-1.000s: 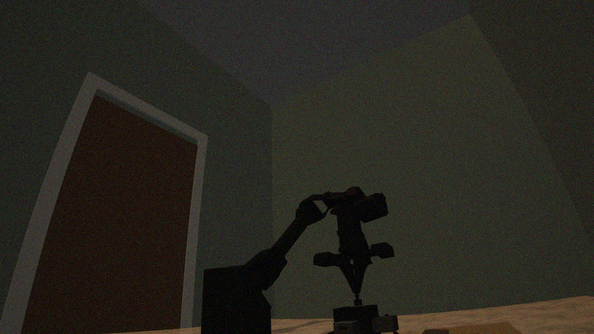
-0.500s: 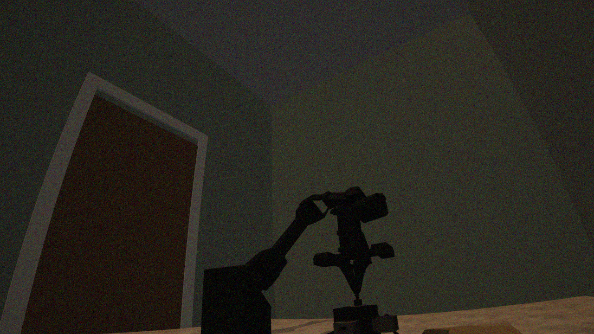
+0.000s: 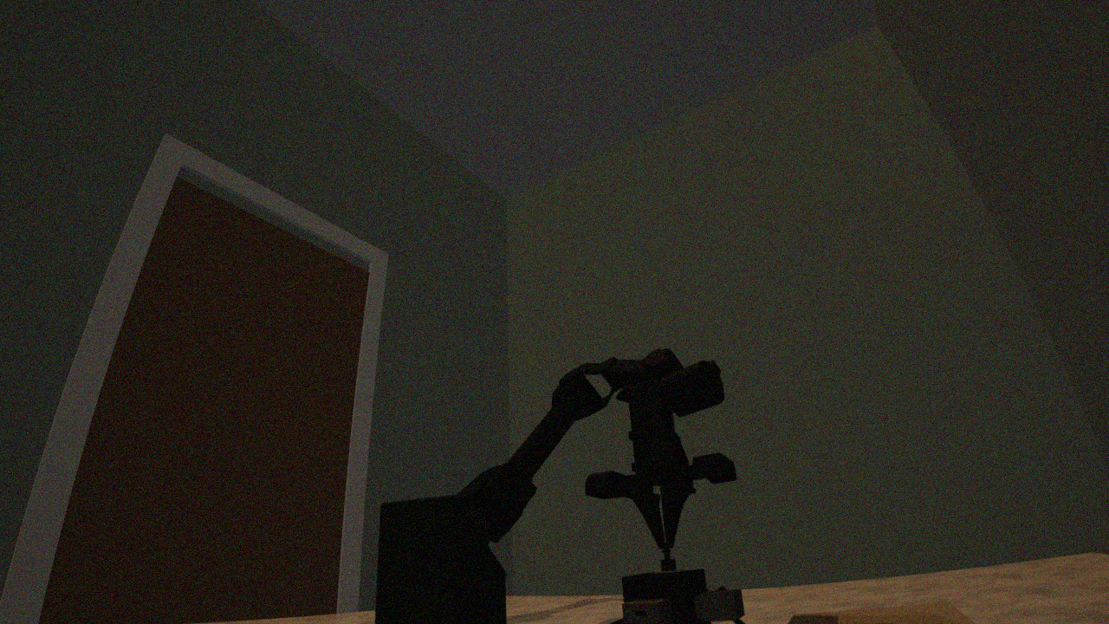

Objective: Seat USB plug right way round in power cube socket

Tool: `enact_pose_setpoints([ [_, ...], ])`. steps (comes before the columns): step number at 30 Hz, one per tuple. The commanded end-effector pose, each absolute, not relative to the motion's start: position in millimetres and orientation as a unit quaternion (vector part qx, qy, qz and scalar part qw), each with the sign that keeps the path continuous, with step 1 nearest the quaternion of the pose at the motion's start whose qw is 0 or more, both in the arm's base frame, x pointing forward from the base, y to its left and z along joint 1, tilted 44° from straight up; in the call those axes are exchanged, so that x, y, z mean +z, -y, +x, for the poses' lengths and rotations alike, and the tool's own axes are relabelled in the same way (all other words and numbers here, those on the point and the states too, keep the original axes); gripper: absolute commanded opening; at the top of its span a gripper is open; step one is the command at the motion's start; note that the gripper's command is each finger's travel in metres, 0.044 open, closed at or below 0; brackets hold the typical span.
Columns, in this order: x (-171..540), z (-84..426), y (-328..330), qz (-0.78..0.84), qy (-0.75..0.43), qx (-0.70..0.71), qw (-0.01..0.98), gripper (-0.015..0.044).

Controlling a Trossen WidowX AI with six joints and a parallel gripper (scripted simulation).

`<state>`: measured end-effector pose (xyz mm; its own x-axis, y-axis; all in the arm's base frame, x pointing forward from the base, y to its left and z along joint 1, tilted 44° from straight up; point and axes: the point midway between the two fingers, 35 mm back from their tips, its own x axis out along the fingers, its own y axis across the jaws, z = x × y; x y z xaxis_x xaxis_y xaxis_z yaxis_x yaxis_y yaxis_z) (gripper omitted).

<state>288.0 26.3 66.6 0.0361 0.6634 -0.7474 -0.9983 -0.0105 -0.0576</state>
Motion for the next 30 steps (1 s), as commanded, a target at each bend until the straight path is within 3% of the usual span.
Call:
enact_pose_setpoints([
  [1,66.8,288.0,-26.3,-0.310,-0.270,0.639,0.650,0.0095],
  [30,74.6,287.7,-18.6,-0.311,-0.270,0.639,0.650,0.0095],
])
